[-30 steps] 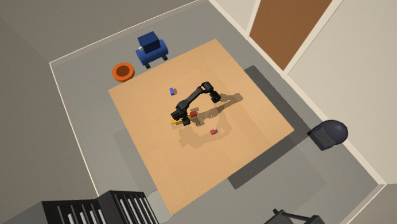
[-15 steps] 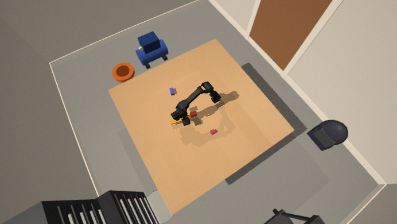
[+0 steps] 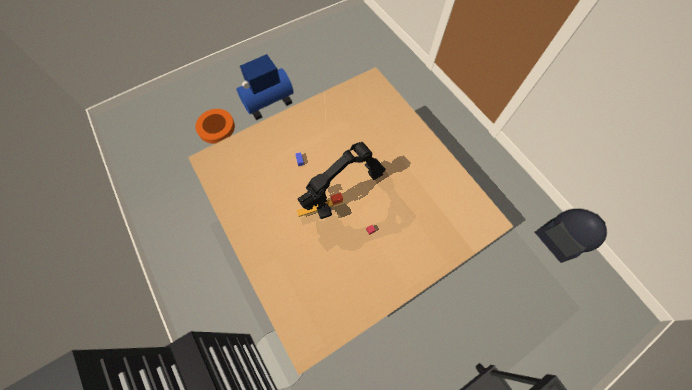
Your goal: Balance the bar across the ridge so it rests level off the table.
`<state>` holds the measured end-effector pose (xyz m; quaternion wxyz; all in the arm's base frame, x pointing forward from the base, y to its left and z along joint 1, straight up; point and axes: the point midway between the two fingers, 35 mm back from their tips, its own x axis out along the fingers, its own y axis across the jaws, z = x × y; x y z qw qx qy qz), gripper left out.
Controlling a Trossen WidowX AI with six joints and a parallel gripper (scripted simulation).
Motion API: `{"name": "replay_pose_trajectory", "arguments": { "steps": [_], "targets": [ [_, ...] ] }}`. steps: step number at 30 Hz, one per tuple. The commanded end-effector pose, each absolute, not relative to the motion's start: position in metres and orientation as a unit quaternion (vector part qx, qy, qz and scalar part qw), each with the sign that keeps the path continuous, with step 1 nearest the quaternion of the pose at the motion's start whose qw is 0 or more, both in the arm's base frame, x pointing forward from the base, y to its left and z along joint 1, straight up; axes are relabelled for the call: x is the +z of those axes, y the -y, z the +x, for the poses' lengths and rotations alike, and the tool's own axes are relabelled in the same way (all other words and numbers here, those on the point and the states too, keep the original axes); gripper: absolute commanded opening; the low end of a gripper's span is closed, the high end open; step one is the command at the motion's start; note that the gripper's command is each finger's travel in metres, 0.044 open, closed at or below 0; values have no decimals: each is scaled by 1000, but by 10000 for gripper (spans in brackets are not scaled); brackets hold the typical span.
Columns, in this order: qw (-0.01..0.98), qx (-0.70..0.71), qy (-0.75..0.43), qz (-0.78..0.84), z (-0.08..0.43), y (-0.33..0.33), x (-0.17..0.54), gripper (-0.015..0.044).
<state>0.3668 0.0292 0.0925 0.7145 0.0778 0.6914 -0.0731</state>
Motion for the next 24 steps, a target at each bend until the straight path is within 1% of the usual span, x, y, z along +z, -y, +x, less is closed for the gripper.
{"name": "replay_pose_trajectory", "arguments": {
  "steps": [1, 12, 21, 22, 24],
  "targets": [
    [714, -73, -692, 78, 367, -29, 92, 185],
    [714, -73, -692, 78, 367, -29, 92, 185],
    [714, -73, -692, 78, 367, -29, 92, 421],
    [714, -73, -692, 78, 367, -29, 92, 440],
    [714, -73, -692, 78, 367, -29, 92, 440]
  ]
}}
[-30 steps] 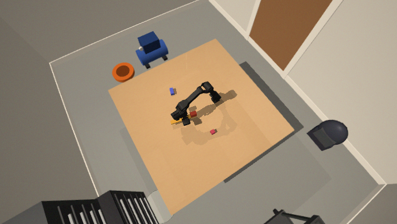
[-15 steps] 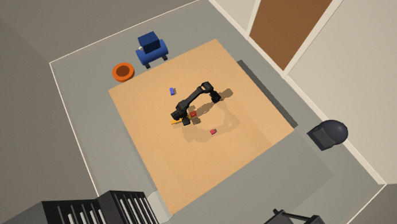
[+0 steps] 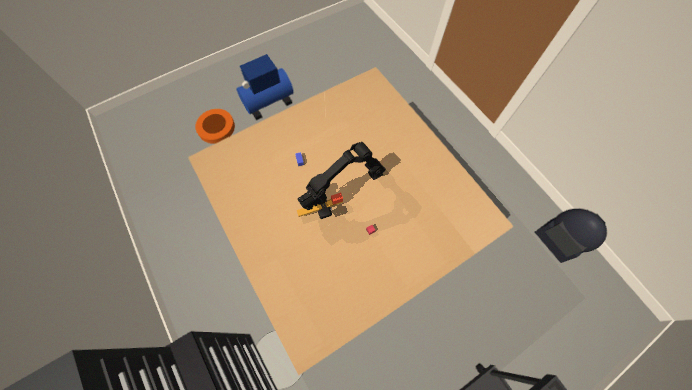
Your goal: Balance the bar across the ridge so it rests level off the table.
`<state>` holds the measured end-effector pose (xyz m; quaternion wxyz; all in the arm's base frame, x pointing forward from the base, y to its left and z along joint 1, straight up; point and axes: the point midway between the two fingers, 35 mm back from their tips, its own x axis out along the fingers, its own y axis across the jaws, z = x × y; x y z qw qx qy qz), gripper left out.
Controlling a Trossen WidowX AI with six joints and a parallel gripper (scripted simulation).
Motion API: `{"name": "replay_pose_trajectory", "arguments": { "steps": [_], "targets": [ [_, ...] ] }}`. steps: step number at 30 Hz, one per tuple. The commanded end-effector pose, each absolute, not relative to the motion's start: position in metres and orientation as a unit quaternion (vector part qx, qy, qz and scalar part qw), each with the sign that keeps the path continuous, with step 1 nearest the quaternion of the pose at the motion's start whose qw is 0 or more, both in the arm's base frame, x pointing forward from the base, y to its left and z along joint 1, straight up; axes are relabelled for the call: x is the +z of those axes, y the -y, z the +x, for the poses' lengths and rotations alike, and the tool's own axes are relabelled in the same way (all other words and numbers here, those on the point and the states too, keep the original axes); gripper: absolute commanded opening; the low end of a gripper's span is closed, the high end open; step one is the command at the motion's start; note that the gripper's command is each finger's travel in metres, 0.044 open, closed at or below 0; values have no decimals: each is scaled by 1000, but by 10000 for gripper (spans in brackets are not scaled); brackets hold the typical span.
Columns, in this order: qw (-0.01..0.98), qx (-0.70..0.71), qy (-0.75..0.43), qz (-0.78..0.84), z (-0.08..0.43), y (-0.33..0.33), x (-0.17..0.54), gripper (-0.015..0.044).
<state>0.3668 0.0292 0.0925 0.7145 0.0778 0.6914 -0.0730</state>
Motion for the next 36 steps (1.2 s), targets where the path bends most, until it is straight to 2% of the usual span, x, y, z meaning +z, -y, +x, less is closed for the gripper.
{"name": "replay_pose_trajectory", "arguments": {
  "steps": [1, 11, 36],
  "targets": [
    [714, -73, -692, 78, 367, -29, 94, 440],
    [714, -73, -691, 78, 364, -29, 191, 440],
    [714, -73, -691, 78, 364, -29, 192, 440]
  ]
}}
